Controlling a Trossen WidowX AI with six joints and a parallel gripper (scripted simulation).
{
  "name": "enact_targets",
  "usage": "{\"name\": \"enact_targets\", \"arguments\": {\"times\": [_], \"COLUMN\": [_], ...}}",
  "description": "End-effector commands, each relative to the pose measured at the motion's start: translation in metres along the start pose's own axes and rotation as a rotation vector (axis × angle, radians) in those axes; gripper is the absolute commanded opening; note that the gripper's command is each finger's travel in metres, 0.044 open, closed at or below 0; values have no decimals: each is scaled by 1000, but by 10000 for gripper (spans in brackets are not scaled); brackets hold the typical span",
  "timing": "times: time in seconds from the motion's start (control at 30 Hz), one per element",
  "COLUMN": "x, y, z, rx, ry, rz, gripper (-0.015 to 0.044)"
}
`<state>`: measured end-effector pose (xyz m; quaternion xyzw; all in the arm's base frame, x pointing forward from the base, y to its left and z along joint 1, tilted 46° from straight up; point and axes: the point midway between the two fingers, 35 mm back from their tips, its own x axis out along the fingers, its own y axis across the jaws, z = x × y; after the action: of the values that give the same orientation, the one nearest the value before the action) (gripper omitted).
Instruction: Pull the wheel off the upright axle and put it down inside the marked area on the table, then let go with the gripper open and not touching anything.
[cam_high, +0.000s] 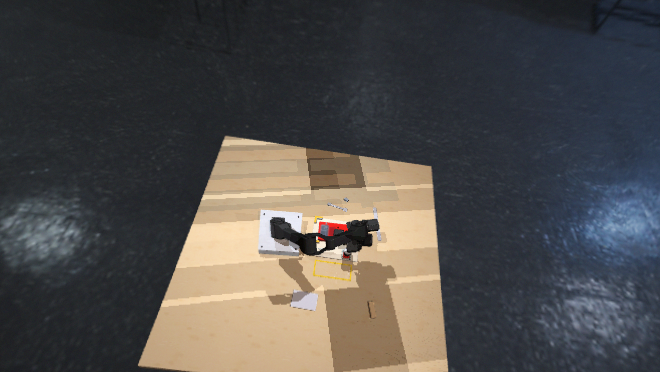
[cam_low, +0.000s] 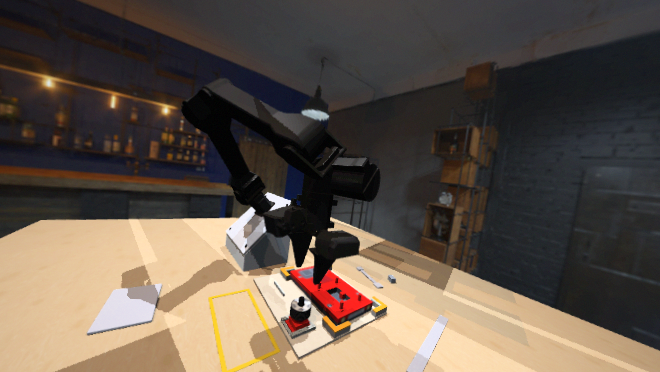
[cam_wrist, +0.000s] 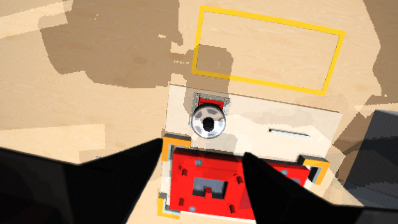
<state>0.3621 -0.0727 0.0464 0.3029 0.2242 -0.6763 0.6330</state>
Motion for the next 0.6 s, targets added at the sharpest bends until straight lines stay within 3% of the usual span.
{"name": "enact_targets", "arguments": {"times": [0.0,0.2,0.37,0.43,0.57], "x": [16,66,71,69,69], "y": [-1,-4,-4,-6,-6], "z": [-1,1,2,2,2], "rx": [2,2,2,6,6], "ry": [3,0,-1,2,2], "rz": [-7,-7,-7,-20,-20], "gripper": [300,300,300,247,221]}}
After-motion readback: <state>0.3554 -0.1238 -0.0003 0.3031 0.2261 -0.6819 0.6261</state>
